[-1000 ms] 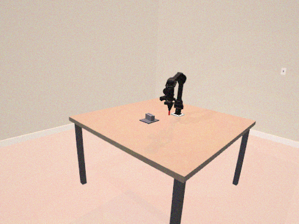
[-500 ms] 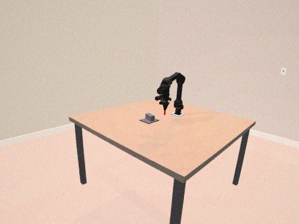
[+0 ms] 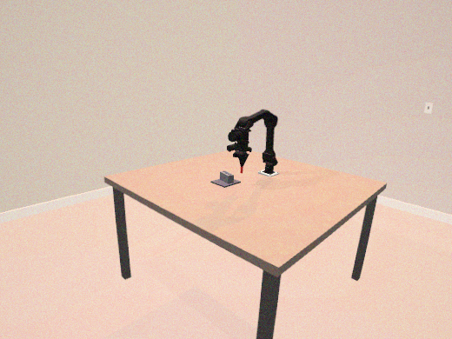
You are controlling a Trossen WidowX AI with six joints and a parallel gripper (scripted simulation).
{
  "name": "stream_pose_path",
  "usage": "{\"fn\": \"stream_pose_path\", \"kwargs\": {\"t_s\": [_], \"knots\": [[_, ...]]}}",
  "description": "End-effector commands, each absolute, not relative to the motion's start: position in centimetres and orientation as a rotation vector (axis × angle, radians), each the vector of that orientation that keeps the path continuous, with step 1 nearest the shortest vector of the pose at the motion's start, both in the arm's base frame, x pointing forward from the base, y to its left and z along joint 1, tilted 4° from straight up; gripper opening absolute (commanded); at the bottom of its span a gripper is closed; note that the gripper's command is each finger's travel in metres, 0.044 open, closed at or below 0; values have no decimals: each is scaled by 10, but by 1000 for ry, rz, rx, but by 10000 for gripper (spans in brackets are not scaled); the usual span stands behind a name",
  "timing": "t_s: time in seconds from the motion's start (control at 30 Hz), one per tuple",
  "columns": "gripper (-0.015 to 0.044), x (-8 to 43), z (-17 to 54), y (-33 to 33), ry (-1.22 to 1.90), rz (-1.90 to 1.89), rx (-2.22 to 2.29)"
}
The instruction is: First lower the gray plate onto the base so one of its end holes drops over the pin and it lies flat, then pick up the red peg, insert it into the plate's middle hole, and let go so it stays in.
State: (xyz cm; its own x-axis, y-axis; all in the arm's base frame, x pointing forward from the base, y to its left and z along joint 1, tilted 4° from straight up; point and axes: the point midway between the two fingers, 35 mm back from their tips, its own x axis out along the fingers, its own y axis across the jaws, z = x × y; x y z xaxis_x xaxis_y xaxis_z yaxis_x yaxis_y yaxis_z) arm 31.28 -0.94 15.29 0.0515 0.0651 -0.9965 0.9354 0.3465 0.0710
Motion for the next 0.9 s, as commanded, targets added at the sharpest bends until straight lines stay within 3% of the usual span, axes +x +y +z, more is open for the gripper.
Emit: {"fn": "stream_pose_path", "kwargs": {"t_s": [0.0, 0.87], "knots": [[0, 318, 151, -20, 1353, -866, 1008], [0, 335, 147, -98, 1351, -872, 1002]]}}
